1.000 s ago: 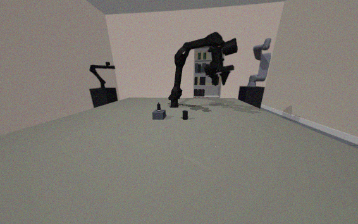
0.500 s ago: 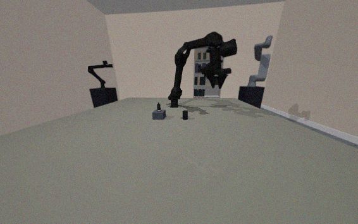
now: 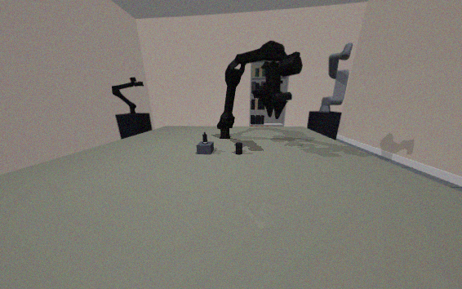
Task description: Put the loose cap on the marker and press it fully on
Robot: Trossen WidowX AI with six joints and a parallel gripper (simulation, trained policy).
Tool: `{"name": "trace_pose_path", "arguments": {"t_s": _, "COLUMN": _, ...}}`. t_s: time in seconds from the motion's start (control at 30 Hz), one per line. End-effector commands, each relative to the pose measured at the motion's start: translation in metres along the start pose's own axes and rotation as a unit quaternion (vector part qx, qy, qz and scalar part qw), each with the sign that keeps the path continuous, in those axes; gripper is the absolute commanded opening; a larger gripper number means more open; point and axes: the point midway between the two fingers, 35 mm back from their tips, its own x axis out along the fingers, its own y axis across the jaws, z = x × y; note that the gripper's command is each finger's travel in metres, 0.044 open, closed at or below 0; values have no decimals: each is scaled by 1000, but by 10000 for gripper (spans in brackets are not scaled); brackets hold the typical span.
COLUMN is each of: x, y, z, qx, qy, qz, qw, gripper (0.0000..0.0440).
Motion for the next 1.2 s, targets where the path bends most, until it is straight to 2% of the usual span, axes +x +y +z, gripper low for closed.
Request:
{"name": "trace_pose_path", "arguments": {"t_s": 0.0, "x": 2, "y": 7, "z": 13, "qx": 10, "qy": -8, "qz": -3, "qw": 1000, "gripper": 331}}
{"name": "trace_pose_path", "arguments": {"t_s": 1.17, "x": 27, "y": 46, "z": 108, "qx": 86, "qy": -49, "qz": -31, "qw": 995, "gripper": 322}}
